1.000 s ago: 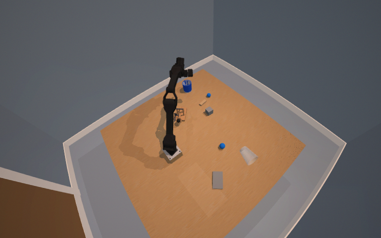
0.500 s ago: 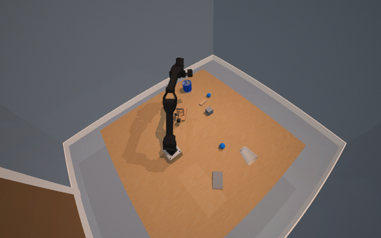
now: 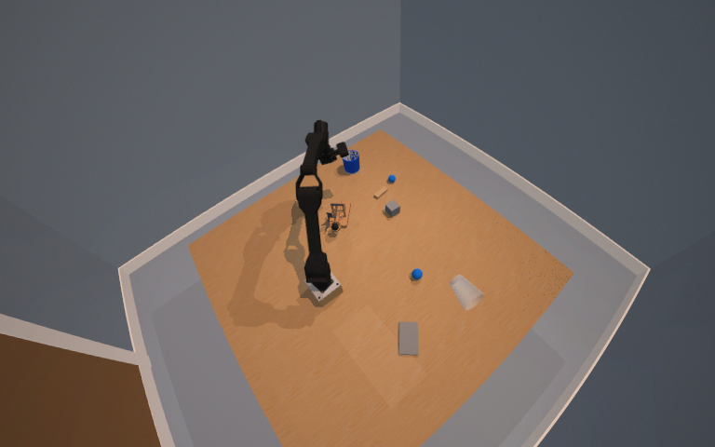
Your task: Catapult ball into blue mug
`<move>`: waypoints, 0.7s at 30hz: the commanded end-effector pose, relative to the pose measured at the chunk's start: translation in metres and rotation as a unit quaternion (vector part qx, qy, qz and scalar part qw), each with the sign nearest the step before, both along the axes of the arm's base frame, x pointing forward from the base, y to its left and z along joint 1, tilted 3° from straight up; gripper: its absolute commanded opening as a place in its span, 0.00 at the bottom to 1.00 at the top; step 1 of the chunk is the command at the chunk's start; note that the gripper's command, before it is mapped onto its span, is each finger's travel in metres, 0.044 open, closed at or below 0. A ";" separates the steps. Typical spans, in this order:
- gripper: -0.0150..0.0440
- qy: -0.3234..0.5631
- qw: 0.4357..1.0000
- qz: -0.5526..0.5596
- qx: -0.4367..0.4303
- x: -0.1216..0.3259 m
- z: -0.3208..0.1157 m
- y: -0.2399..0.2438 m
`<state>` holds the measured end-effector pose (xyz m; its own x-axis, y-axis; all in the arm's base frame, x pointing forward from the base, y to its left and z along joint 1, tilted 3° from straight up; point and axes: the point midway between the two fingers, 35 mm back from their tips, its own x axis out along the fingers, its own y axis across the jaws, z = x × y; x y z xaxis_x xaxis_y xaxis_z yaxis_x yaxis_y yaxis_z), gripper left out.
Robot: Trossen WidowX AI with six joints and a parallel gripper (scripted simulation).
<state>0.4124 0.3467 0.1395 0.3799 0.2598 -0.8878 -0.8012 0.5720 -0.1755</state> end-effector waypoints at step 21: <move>0.25 0.053 0.934 0.198 -0.293 -0.126 -0.063 -0.040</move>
